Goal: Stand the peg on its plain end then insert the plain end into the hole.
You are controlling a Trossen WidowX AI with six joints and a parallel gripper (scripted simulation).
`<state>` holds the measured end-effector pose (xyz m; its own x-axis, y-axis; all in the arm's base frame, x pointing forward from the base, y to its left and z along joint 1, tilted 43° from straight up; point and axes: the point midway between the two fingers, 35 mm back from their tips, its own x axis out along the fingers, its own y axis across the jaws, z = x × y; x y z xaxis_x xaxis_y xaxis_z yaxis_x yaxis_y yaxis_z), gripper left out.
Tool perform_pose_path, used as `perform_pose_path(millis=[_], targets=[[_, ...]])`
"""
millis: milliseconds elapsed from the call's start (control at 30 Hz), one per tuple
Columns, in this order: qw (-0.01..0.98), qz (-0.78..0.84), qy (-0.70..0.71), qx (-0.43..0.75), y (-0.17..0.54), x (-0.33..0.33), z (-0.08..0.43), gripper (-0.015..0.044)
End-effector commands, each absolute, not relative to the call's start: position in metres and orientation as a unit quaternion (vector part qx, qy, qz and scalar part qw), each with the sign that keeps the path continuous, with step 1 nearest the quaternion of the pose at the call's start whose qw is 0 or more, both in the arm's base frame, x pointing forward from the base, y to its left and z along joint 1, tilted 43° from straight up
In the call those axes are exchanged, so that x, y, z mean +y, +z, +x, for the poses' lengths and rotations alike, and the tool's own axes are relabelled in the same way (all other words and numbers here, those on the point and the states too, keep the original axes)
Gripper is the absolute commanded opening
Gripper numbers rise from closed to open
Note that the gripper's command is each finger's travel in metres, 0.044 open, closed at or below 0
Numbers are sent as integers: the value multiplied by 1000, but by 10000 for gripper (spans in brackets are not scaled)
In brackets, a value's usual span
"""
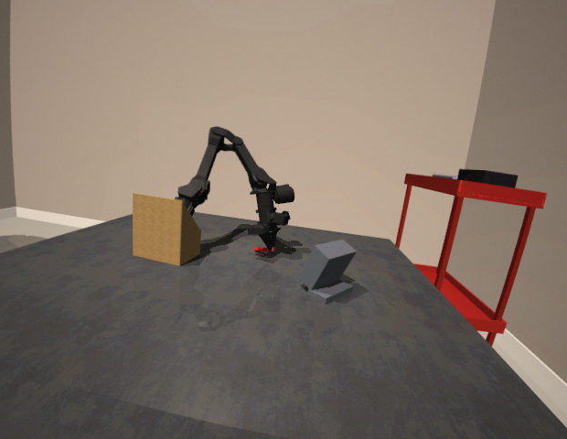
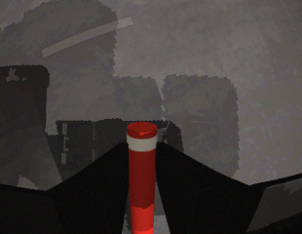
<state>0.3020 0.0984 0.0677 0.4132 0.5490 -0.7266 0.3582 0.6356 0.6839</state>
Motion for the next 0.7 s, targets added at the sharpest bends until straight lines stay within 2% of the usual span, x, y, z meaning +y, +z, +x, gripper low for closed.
perform_pose_path(millis=[0, 667], targets=[[734, 423, 57, 528, 68, 98, 300, 49], [777, 427, 21, 462, 75, 96, 289, 49]])
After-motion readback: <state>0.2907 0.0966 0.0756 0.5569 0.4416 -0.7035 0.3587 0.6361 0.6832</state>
